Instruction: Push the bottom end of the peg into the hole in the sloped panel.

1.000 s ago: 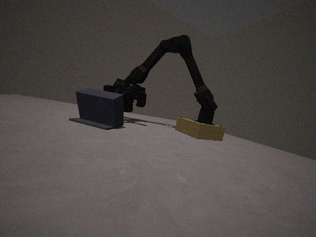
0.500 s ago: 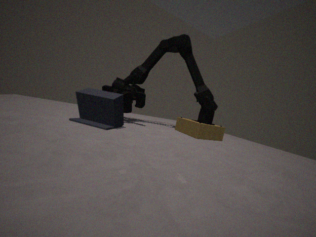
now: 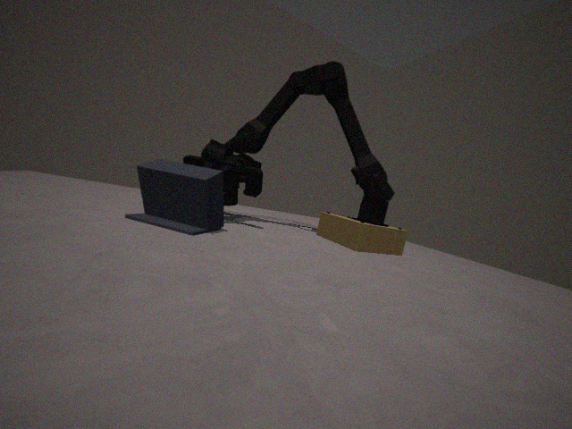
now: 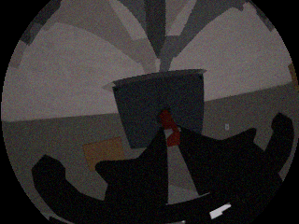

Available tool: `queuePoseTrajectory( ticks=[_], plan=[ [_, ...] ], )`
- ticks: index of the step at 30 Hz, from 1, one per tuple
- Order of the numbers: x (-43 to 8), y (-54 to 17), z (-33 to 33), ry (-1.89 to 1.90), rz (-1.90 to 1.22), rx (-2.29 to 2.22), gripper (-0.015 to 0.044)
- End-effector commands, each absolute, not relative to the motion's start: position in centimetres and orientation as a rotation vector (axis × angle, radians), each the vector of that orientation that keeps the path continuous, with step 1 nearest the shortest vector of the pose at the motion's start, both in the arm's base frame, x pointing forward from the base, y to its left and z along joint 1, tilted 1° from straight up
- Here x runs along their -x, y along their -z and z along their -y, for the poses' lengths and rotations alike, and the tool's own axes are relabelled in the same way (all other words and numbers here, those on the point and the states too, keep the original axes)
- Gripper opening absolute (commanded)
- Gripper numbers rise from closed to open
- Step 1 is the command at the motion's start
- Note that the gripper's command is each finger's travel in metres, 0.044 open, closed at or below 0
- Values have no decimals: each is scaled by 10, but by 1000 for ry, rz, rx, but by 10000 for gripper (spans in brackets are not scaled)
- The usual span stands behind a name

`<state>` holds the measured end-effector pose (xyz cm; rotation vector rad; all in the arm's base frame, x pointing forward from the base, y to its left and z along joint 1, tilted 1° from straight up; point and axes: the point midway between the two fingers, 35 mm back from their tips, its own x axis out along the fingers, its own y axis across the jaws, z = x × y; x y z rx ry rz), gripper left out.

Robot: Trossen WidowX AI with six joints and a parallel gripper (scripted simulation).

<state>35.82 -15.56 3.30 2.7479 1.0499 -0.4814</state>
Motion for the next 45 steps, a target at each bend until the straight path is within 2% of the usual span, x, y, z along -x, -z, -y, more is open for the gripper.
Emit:
queuePoseTrajectory(
  ticks=[1,6,23,45],
  plan=[
    [-358,-33,156,481,-1050,-2747,0],
    [-358,-33,156,481,-1050,-2747,0],
    [-356,-33,158,484,-1049,-2746,440],
    [-340,-38,175,502,-1045,-2743,440]
  ],
)
